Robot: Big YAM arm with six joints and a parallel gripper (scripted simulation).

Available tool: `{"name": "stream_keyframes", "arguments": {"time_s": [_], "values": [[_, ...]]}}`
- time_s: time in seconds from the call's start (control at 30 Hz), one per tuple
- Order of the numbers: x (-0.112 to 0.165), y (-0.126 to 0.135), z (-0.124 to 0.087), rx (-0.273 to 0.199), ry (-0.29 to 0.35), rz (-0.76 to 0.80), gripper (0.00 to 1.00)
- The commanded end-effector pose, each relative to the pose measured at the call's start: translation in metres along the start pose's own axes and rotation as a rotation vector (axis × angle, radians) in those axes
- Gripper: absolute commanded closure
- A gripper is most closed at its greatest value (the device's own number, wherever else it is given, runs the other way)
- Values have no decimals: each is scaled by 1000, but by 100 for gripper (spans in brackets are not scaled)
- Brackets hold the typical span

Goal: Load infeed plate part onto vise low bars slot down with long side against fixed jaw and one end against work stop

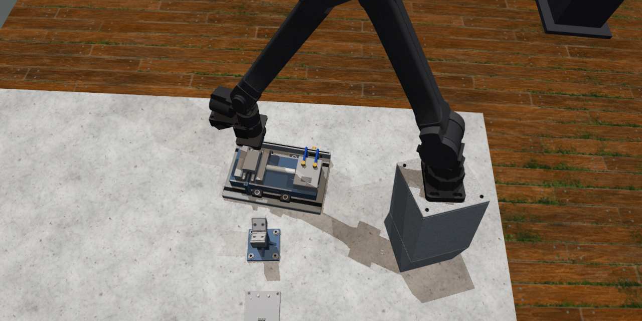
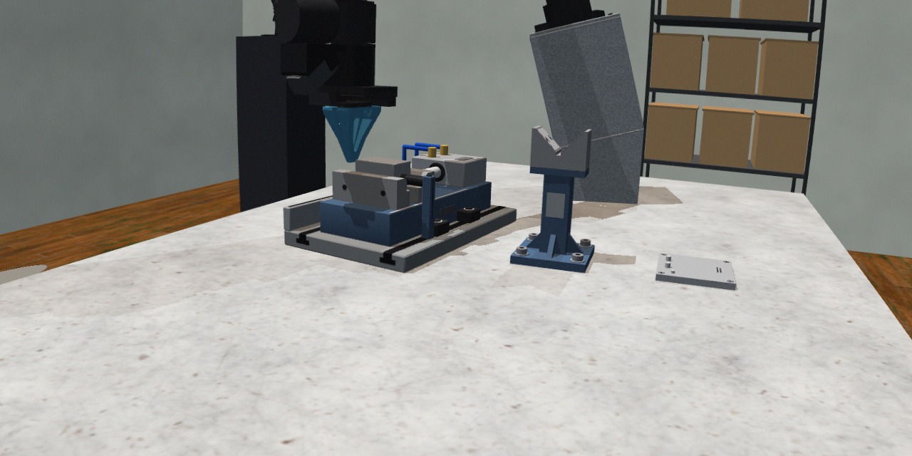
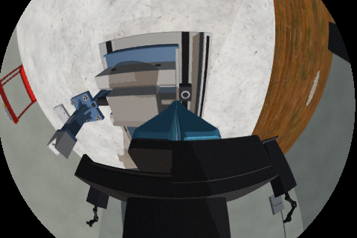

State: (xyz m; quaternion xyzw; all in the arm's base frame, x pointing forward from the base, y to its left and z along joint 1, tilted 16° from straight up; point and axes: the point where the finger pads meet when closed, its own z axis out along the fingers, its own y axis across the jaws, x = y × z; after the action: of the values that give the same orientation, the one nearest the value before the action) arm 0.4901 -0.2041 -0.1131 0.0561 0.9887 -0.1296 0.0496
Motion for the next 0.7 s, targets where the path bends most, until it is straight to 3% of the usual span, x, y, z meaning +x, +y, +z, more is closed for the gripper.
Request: {"name": "stream_keyframes", "arguments": {"time_s": [0.0,0.13,0.17,0.33,0.67], "values": [[-19,-18,-18,7,-39,-2,100],[-21,-22,-19,9,-43,-1,100],[-13,-5,-17,-1,-28,-34,100],[-12,-24,-13,5,-24,-6,100],[-15,-17,-18,4,-32,-20,100]]}}
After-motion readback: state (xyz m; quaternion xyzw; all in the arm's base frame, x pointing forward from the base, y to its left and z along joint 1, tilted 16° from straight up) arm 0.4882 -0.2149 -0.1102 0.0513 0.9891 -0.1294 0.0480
